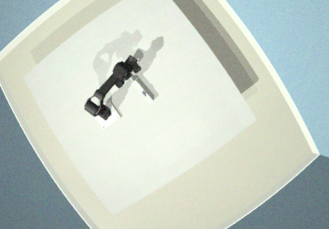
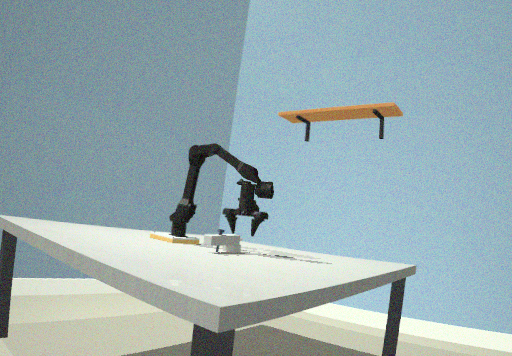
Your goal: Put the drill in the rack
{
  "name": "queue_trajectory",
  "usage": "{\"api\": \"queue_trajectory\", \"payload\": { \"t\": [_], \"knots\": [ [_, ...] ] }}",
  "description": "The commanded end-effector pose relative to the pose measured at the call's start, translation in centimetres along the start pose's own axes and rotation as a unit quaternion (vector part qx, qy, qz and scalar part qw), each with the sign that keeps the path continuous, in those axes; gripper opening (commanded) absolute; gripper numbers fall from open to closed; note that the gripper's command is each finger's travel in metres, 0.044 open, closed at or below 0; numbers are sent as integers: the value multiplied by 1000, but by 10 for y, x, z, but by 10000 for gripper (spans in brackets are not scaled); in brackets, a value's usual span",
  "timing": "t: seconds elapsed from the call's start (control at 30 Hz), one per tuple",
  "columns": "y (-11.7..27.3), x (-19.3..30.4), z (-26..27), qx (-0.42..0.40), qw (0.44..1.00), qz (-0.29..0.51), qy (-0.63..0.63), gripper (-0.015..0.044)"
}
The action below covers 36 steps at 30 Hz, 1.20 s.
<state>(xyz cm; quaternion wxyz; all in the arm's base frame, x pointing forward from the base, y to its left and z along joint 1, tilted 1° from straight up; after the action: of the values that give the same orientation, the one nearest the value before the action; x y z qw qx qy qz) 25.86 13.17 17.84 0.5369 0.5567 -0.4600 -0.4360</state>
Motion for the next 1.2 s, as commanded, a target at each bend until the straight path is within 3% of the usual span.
{"api": "queue_trajectory", "payload": {
  "t": [0.0, 1.17],
  "knots": [
    [-1, 0, 1, 0, 1000, 2, 4, 440],
    [-52, 14, 1, 0, 1000, 3, 4, 440]
  ]
}}
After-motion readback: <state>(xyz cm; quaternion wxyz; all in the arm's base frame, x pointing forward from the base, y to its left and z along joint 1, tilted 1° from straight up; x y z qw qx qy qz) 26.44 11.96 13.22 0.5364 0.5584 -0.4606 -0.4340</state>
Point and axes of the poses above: the point midway between the two fingers, 35 mm back from their tips, its own y axis back along the fingers, its own z axis across the jaws, x = y × z, the point moved 9 cm from there along y, back along the fingers, and after that the axes turned 1 degree about -y, right-handed, at the moved point
